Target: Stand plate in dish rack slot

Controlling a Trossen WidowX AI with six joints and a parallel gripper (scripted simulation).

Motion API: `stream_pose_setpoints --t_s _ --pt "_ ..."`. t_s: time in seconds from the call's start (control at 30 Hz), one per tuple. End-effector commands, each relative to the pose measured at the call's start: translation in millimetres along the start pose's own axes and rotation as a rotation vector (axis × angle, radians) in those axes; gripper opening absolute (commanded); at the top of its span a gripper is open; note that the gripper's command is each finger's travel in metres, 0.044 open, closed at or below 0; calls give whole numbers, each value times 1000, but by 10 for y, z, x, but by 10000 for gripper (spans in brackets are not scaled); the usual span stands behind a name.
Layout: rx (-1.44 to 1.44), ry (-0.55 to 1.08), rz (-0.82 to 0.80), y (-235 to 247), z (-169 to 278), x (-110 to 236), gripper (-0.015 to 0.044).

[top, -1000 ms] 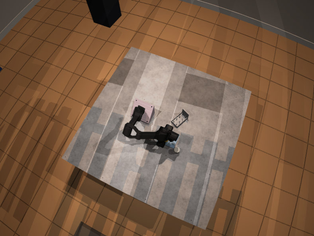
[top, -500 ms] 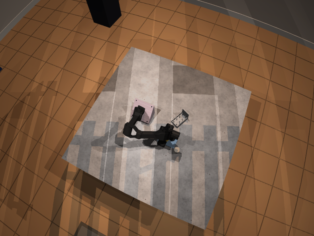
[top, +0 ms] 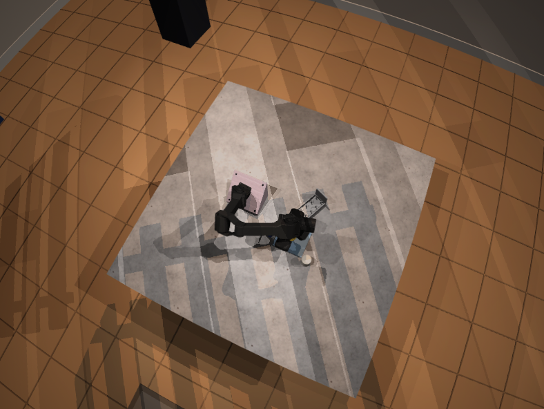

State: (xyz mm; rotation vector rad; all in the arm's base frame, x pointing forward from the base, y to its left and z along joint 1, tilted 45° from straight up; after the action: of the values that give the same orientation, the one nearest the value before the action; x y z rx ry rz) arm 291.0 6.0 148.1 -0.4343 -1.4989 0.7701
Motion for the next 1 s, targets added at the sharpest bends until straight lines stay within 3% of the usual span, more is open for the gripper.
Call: stream_pose_setpoints --t_s 0.0,0.6,0.97 --pt "1 -4 -2 18 -24 185 0" --pt "9 -8 12 22 -26 790 0" --pt "-328 15 5 905 -75 776 0"
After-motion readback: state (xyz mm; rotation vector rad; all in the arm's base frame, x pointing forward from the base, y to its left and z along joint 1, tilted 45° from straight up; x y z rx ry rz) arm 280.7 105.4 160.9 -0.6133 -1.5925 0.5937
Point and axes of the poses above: the point midway between the two fingers, 35 mm back from their tips, its own x axis back along the fingers, its own y axis across the jaws, z = x × y, the point moved 4 cm from there along x, back along the fingers, and after that the axes turned 8 degrees about x, right-handed, at the moved point
